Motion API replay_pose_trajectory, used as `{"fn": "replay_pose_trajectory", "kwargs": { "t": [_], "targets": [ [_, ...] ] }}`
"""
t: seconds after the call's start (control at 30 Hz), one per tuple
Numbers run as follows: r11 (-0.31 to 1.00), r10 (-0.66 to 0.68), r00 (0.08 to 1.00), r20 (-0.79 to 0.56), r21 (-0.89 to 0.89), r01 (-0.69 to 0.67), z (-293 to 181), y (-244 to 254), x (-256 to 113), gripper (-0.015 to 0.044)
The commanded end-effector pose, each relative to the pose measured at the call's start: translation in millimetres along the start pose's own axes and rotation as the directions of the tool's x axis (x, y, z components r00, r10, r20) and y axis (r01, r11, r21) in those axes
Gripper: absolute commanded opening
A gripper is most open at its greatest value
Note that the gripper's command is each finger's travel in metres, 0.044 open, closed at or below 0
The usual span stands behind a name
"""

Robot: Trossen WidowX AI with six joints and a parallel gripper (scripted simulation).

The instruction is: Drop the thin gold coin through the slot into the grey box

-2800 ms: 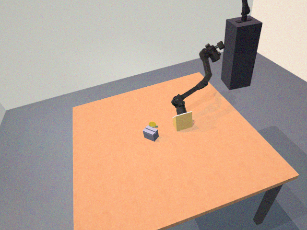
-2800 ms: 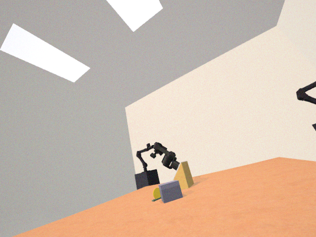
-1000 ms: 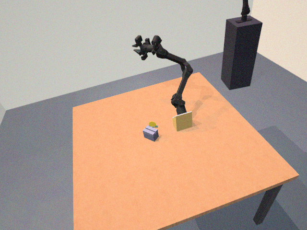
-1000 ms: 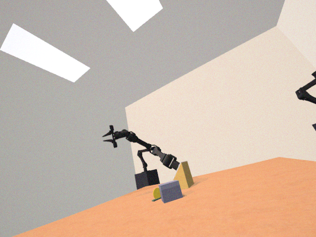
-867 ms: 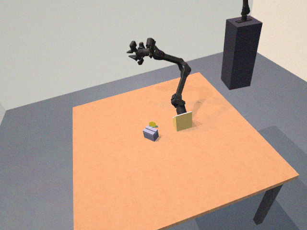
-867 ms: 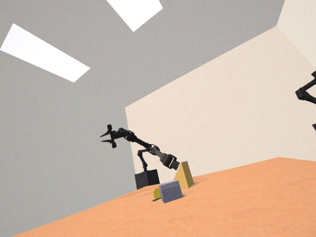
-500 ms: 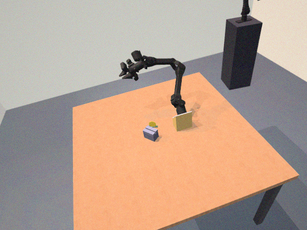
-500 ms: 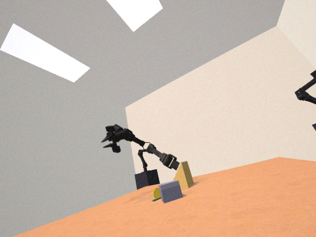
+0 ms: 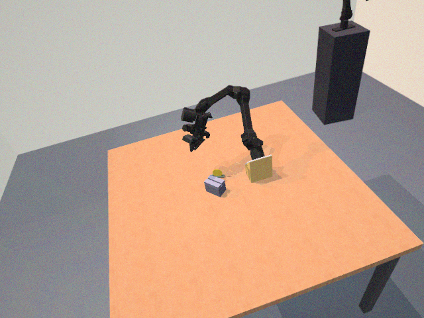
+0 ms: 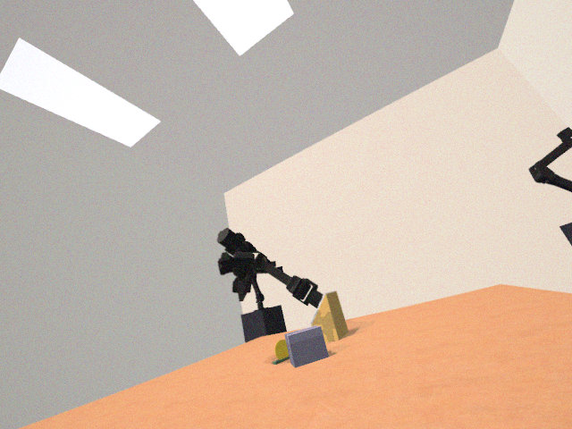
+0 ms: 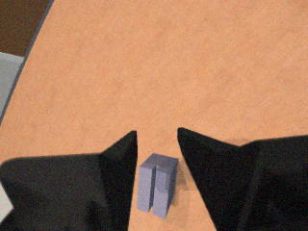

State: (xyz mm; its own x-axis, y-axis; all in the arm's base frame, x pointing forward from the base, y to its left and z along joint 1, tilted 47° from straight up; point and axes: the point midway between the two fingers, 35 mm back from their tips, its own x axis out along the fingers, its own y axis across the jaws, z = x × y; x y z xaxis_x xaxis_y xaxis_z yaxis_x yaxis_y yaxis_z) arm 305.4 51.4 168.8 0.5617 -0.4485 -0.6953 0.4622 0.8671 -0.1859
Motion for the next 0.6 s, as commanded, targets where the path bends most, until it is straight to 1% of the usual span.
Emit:
{"fn": "replay_pose_trajectory", "kwargs": {
  "t": [0.0,0.1,0.17,0.47,0.57],
  "targets": [
    [0.971,-0.189,0.971,-0.147,-0.173,0.163,-59.7,-17.4,21.9,0.0161],
    [0.908,-0.347,0.913,-0.214,-0.319,0.270,-96.9,-37.6,28.8,0.0161],
    [0.869,-0.417,0.880,-0.228,-0.383,0.313,-110.5,-47.9,29.4,0.0161],
    [0.864,-0.426,0.875,-0.229,-0.391,0.318,-106.5,-53.8,30.8,0.0161],
    [0.864,-0.426,0.875,-0.229,-0.391,0.318,-111.6,-64.9,53.1,0.0161]
  ]
}}
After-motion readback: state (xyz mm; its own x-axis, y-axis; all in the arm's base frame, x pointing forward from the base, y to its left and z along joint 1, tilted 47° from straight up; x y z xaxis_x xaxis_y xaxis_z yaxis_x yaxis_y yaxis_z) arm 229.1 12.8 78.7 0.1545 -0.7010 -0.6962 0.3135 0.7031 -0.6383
